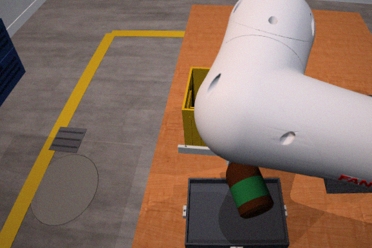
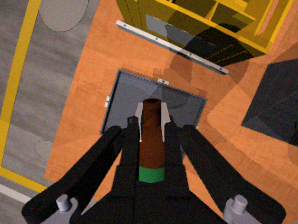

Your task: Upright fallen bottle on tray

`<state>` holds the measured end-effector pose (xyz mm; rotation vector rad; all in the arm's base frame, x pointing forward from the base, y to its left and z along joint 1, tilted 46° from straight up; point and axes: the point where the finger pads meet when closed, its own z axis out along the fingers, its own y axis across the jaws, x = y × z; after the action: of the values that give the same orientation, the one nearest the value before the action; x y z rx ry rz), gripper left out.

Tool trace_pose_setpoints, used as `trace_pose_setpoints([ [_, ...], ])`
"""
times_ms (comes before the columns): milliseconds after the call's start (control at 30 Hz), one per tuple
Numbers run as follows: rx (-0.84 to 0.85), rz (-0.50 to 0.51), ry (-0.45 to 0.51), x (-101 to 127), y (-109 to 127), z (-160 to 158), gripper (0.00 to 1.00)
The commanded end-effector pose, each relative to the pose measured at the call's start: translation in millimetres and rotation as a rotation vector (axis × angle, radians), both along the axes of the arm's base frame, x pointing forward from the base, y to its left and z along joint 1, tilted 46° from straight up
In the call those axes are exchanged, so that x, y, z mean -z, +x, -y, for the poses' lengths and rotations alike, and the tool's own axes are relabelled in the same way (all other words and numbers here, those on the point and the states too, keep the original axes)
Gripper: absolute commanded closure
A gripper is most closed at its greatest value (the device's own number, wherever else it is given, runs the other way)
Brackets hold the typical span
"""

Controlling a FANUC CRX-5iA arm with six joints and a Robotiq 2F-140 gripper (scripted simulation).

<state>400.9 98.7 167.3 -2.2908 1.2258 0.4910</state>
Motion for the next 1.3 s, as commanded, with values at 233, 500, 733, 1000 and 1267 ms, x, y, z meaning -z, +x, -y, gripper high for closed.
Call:
trace_pose_setpoints([
  [233, 0.014, 0.024, -0.049, -0.2, -0.9, -0.4, 1.00],
  [500, 0.028, 0.051, -0.094, -1.3, -1.0, -0.8, 1.00],
  [733, 0.034, 0.065, -0.111, -2.1, -0.8, -0.9, 1.00],
  [1000, 0.038, 0.073, -0.121, -2.7, -0.6, -1.0, 1.00],
  [1267, 0.038, 0.073, -0.121, -2.7, -0.6, -1.0, 1.00],
])
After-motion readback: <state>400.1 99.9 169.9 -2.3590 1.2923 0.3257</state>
